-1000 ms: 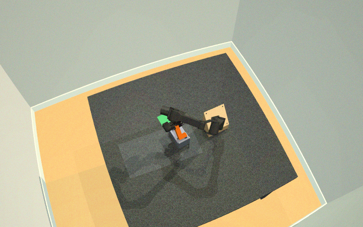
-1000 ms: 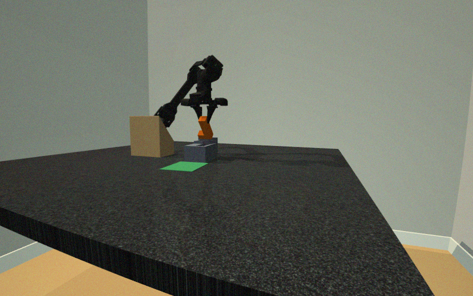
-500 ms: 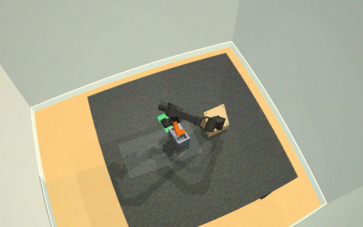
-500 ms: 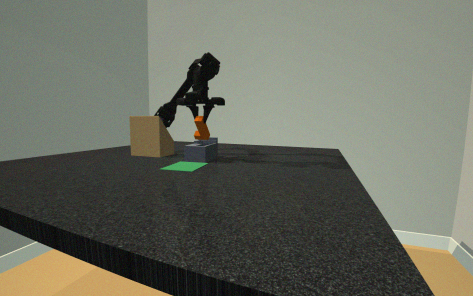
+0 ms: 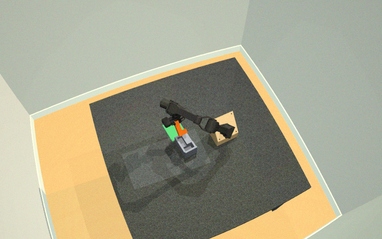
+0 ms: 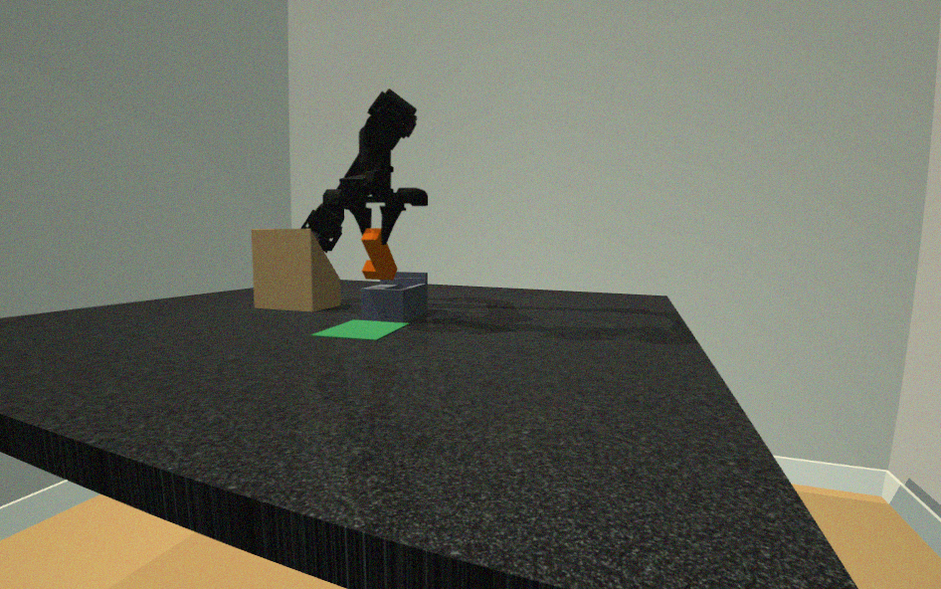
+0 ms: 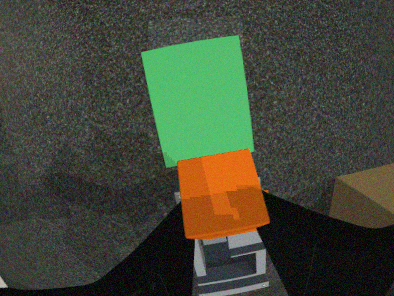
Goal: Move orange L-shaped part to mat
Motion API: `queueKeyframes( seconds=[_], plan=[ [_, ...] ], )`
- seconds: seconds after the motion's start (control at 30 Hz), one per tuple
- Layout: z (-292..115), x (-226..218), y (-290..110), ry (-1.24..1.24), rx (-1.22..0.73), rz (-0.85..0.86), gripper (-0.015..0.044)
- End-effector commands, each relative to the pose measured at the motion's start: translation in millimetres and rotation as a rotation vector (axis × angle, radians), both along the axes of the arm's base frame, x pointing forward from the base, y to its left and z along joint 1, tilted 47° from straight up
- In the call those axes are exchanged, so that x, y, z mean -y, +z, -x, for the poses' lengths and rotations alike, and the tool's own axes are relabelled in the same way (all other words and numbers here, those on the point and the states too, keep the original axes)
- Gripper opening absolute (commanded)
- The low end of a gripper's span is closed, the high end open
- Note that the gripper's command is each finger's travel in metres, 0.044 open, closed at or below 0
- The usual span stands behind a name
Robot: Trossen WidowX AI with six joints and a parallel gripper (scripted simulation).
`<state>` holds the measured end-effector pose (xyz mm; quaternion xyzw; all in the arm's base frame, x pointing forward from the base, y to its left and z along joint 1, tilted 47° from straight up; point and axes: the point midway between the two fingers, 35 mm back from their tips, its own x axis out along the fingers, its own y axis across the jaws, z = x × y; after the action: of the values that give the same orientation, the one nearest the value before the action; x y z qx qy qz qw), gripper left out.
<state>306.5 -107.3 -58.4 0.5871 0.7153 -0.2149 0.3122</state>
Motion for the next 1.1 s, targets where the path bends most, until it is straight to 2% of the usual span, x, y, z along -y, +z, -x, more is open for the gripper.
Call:
queueKeyframes(
  seconds=[0.0,0.4,1.07],
  plan=[
    [-3,15,-11,0.0,0.009,0.007,0.0],
    [-8,46,-42,0.0,0.01,0.011,0.0],
    [-5,30,-59,0.0,0.011,0.01,0.0]
  ],
)
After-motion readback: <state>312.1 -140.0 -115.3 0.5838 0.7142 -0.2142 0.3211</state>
